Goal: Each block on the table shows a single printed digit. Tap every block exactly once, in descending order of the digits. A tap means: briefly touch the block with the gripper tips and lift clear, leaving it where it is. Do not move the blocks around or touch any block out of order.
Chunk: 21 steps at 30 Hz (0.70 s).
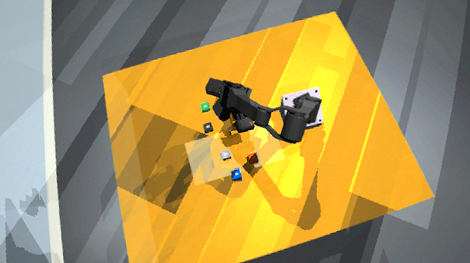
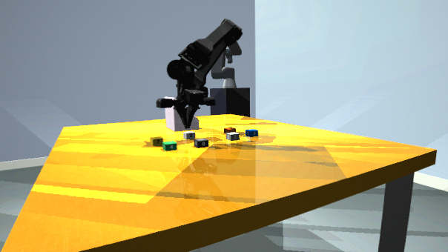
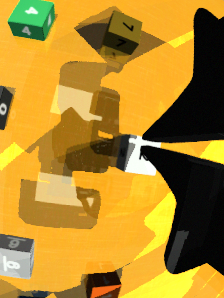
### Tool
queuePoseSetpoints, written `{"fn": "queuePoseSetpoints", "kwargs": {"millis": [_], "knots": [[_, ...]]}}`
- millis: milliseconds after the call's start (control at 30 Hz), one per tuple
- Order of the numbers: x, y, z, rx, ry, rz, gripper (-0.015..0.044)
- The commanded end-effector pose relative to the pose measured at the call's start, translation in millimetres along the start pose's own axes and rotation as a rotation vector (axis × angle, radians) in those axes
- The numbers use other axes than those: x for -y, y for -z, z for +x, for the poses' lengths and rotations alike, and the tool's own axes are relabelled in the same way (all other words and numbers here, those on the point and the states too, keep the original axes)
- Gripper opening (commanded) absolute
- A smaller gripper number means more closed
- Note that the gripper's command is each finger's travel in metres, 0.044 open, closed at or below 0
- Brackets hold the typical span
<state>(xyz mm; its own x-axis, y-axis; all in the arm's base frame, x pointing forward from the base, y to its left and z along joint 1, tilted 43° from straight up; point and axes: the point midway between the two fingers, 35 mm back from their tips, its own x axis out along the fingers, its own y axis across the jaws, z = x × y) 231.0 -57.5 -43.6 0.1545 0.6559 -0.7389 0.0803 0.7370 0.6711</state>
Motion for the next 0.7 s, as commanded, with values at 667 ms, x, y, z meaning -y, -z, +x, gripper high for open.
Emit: {"fn": "queuePoseSetpoints", "kwargs": {"millis": [667], "knots": [[0, 2, -10, -0.005, -0.009, 0.013, 0.002]]}}
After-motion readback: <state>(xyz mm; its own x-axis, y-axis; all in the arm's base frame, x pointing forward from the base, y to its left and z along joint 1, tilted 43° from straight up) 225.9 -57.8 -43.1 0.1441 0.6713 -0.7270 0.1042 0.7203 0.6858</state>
